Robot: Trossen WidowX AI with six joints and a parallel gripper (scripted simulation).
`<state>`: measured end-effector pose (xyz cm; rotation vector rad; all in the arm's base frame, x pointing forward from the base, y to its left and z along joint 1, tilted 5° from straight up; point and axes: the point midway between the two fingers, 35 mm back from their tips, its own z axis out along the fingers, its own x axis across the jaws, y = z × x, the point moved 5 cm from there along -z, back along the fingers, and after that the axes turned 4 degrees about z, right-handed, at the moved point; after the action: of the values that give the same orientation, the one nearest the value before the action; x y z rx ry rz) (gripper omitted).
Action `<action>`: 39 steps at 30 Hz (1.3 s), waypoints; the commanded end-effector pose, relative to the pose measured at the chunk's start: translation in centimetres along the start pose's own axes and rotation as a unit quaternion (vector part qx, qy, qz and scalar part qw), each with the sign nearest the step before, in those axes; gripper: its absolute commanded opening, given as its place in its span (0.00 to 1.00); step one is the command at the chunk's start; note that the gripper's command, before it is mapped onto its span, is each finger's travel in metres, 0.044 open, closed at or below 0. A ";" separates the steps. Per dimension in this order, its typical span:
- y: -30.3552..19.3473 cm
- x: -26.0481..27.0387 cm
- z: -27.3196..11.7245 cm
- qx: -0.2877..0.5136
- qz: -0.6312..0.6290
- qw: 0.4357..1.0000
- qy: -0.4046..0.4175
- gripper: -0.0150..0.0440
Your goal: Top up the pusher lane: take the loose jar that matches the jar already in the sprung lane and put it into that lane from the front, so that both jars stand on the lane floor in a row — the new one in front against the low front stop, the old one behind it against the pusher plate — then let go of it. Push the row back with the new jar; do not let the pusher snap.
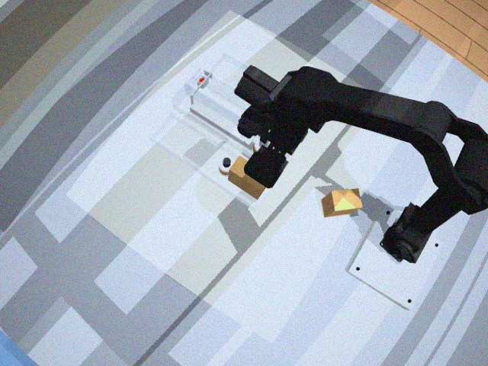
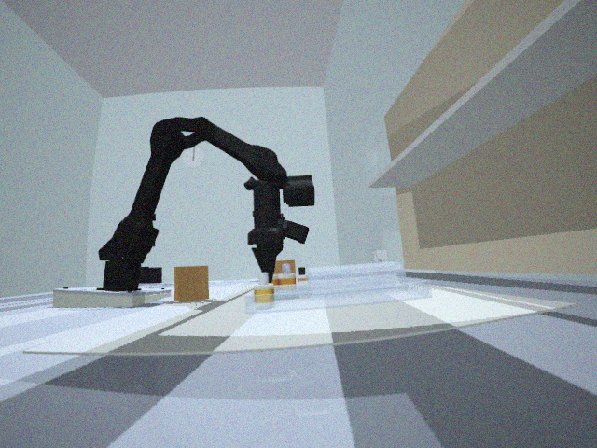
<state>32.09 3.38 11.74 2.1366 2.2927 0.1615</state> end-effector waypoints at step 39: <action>-0.4 0.0 0.0 -0.005 0.001 1.000 -0.002 0.70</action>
<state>31.67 3.37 11.71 2.1301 2.2875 0.1693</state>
